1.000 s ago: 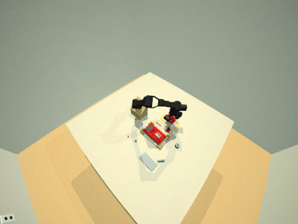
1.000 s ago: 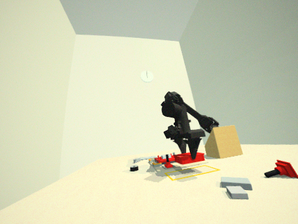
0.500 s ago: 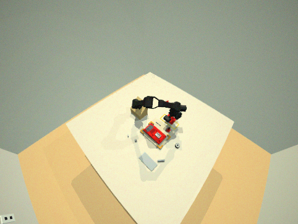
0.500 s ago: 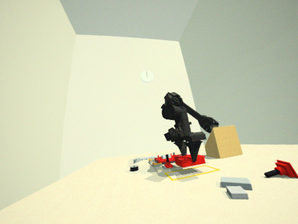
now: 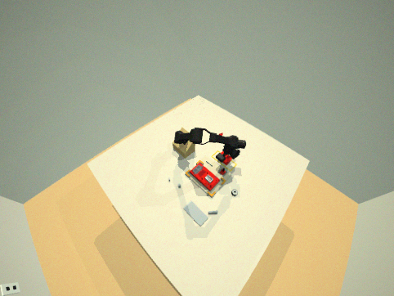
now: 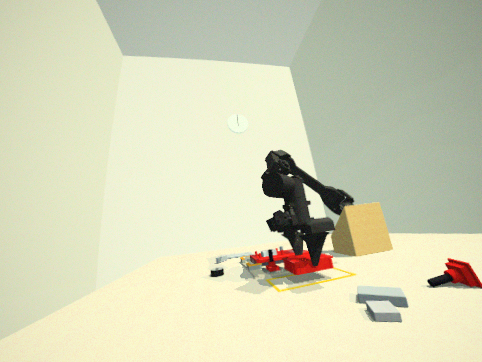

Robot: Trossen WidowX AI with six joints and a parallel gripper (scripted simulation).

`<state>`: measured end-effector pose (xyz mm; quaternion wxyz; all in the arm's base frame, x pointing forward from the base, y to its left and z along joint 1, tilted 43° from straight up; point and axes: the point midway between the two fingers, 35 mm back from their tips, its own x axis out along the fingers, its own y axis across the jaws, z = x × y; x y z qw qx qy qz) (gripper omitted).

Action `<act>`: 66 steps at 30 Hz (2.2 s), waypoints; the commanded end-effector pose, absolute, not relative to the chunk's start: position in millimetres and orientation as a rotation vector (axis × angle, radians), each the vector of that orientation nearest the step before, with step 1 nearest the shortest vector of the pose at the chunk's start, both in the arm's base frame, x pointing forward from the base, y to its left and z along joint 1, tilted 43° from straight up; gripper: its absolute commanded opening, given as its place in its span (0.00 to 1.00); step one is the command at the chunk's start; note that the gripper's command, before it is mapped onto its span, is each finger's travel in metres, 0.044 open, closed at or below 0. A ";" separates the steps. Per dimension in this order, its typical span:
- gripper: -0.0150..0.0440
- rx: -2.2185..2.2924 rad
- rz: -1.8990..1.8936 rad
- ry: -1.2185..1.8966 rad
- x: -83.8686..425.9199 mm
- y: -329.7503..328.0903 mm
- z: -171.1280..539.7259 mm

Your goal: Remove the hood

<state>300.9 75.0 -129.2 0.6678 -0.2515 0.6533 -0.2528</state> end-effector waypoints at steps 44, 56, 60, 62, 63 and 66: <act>0.39 -0.568 -0.571 1.473 301.2 61.5 -143.5; 0.92 -0.568 -0.571 1.473 301.2 61.5 -143.5; 1.00 -0.568 -0.570 1.473 301.9 69.0 -136.3; 1.00 -0.569 -0.570 1.472 302.3 79.5 -125.8; 1.00 -0.569 -0.570 1.472 302.2 85.5 -119.4; 1.00 -0.572 -0.571 1.471 300.3 105.4 -97.1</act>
